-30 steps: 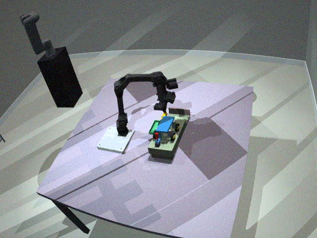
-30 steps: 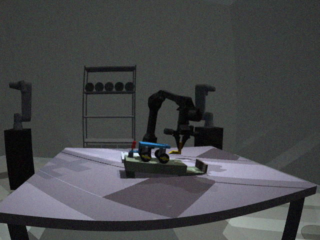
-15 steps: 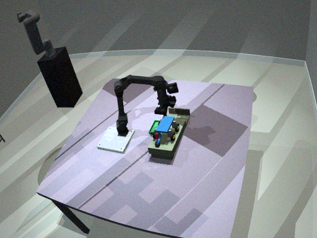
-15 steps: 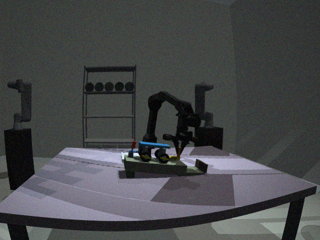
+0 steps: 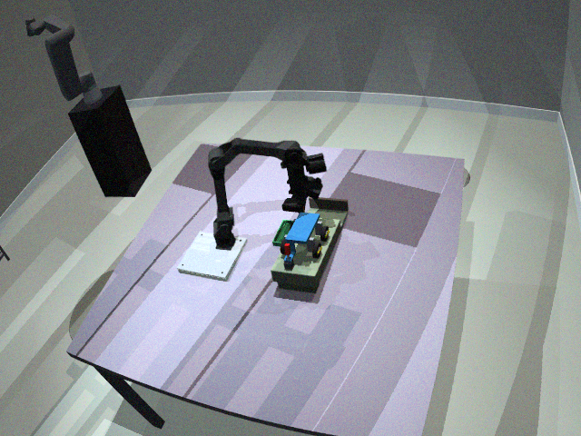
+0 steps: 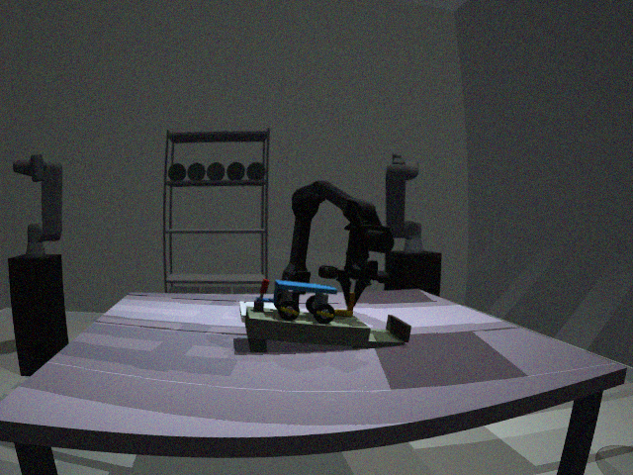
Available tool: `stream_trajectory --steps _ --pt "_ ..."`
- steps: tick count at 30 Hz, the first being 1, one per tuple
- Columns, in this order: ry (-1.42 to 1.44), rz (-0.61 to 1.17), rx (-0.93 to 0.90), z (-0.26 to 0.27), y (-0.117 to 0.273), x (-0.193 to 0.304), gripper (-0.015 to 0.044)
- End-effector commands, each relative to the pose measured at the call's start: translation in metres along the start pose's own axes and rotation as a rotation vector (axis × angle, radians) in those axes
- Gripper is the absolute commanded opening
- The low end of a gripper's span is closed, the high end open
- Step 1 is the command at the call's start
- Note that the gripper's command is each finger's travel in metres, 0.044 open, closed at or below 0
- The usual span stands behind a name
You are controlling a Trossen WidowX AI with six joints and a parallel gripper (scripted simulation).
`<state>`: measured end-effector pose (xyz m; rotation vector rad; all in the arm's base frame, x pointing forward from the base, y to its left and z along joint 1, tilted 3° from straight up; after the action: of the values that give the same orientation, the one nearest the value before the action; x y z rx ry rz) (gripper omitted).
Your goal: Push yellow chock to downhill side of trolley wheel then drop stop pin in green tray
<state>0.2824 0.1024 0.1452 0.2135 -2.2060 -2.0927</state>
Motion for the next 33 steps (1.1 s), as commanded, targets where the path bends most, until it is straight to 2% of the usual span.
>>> stream_trajectory --steps 1,33 --pt "0.003 -0.005 0.007 -0.005 0.000 0.001 0.0000" --pt "0.004 -0.004 0.009 -0.027 0.000 0.008 0.0000"
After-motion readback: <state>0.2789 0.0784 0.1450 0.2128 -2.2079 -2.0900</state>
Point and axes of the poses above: the point midway between the two fingers, 35 mm back from their tips, its own y axis back along the fingers, its own z axis across the jaws, x = y × z, the point moved 2 cm from there along y, back along the fingers, and after that the axes turned 15 degrees about y, right-handed, at the moved point
